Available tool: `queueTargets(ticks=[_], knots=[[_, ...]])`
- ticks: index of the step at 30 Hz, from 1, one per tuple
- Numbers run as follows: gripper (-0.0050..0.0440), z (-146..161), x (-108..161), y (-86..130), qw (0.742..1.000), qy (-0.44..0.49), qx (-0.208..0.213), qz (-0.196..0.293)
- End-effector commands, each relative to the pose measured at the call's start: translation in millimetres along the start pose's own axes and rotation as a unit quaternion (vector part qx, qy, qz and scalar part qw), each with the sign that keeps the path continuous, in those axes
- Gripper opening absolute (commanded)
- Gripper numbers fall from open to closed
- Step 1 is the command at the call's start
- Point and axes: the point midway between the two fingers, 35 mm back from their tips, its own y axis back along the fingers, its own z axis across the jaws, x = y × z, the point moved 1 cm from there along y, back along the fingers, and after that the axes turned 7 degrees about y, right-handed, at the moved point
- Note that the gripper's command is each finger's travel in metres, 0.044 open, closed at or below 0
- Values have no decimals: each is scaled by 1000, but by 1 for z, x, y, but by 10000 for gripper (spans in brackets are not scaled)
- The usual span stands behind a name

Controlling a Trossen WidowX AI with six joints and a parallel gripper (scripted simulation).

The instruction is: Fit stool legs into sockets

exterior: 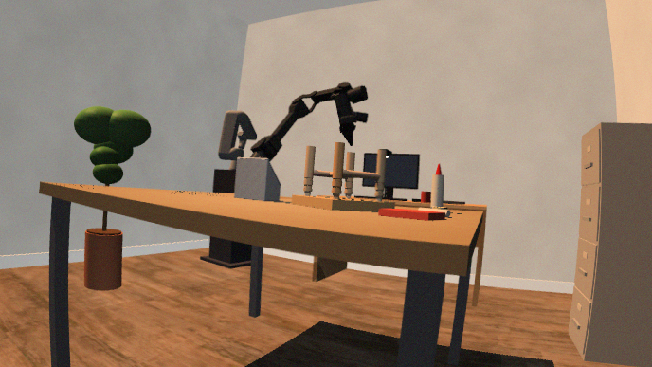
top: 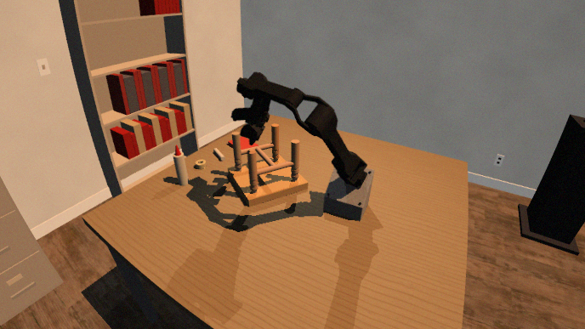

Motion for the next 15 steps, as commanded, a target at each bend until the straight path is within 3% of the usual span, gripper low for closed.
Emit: queueTargets(ticks=[1, 15], knots=[[0, 3, 5, -10, 1000, -2, -4, 2], [0, 2, 7, -24, 1000, -2, -3, 2]])
